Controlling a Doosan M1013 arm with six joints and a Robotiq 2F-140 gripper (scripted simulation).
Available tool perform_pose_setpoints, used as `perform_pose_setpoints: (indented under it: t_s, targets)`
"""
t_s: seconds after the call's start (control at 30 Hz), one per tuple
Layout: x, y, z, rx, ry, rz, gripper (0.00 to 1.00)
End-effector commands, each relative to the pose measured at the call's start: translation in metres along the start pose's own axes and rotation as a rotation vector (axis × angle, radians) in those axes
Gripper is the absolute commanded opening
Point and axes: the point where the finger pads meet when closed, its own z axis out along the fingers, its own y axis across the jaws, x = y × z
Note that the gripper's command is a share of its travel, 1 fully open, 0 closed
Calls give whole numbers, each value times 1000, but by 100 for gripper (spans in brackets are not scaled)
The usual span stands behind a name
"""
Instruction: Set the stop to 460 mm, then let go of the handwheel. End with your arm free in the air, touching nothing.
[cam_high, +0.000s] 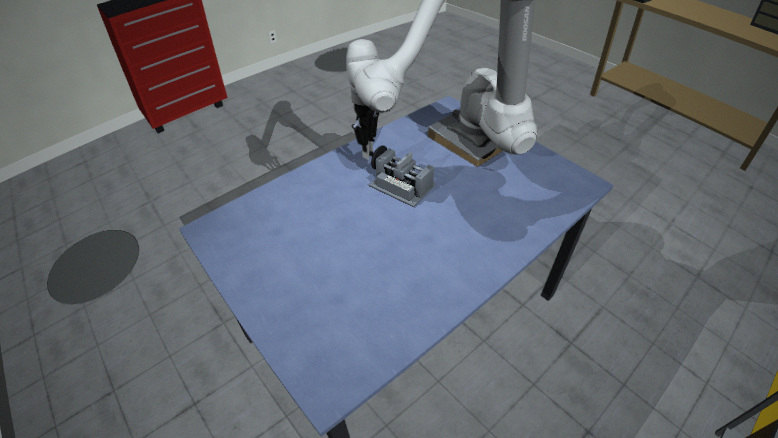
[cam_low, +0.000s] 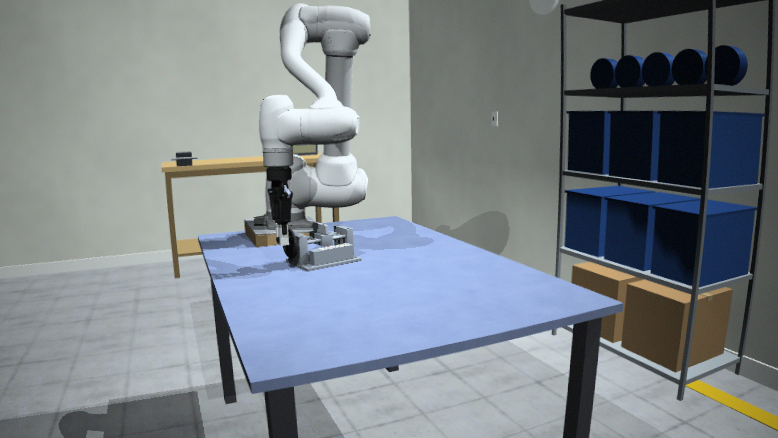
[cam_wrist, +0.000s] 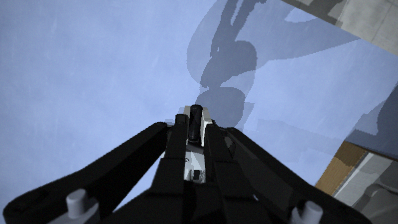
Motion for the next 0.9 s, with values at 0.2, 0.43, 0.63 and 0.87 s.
perform_pose_setpoints:
  t_s: [0.2,0.43,0.63,0.87]
  targets:
    - [0,0,0,-1,0,0,33]
    - [0,0,0,-1,0,0,33]
    - [0,0,0,-1,0,0,33]
    - [0,0,0,-1,0,0,33]
